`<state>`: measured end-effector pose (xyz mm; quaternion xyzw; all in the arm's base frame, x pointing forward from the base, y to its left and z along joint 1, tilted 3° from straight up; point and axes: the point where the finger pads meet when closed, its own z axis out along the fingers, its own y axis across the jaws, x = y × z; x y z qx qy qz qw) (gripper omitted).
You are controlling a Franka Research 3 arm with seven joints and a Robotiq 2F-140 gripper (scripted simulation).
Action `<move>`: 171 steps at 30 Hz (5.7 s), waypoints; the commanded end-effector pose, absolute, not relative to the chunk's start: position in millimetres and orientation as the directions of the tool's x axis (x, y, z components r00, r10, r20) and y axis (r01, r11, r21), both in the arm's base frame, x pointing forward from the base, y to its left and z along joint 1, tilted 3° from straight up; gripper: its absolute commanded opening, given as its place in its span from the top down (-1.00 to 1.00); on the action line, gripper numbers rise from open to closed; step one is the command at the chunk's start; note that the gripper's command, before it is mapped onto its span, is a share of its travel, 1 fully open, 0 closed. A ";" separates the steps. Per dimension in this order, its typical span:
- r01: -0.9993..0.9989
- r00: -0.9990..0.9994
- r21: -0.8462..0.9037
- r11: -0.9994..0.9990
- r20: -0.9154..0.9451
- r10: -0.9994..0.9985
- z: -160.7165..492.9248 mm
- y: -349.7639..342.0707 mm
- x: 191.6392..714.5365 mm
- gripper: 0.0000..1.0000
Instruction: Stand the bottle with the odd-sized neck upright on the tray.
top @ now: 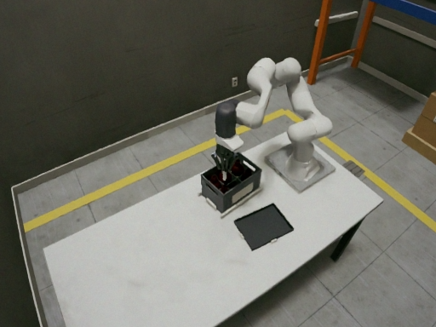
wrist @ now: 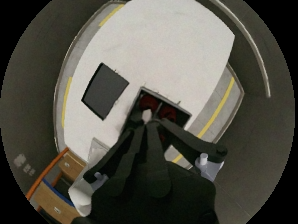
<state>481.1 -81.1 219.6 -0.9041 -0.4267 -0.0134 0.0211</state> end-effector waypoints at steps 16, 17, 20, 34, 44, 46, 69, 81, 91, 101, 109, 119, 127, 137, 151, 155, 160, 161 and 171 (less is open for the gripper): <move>0.775 0.632 -0.029 -0.632 0.044 0.773 220.8 -80.6 480.8 0.80; 0.775 0.632 -0.029 -0.632 0.044 0.773 220.8 -80.6 480.8 0.80; 0.775 0.632 -0.029 -0.632 0.044 0.773 220.8 -80.6 480.8 0.80; 0.778 0.628 -0.046 -0.627 0.050 0.776 216.9 -144.5 396.4 0.80; 0.775 0.632 -0.030 -0.631 0.045 0.774 214.5 -184.4 318.6 0.80; 0.775 0.632 -0.029 -0.632 0.044 0.773 214.3 -185.9 314.7 0.80; 0.775 0.632 -0.029 -0.632 0.044 0.773 214.3 -186.0 314.7 0.12; 0.775 0.632 -0.029 -0.632 0.044 0.773 214.3 -186.0 314.7 0.12; 0.775 0.632 -0.029 -0.632 0.044 0.773 214.3 -186.0 314.7 0.12; 0.775 0.632 -0.029 -0.632 0.044 0.773 212.1 -185.9 314.7 0.12; 0.775 0.632 -0.029 -0.632 0.044 0.773 207.7 -185.6 314.7 0.12; 0.775 0.632 -0.029 -0.632 0.044 0.773 195.7 -185.0 314.8 0.12; 0.775 0.632 -0.029 -0.632 0.044 0.773 187.5 -184.6 314.8 0.12; 0.775 0.632 -0.029 -0.632 0.044 0.773 176.3 -184.1 314.9 0.12; 0.775 0.632 -0.029 -0.632 0.044 0.773 170.6 -183.8 314.9 0.12; 0.775 0.632 -0.029 -0.632 0.044 0.773 170.4 -183.8 314.9 0.12; 0.775 0.632 -0.029 -0.632 0.044 0.773 170.4 -183.8 314.9 0.12; 0.775 0.632 -0.029 -0.632 0.044 0.773 170.4 -183.8 314.9 0.12; 0.775 0.632 -0.029 -0.632 0.044 0.773 170.4 -183.8 314.9 0.12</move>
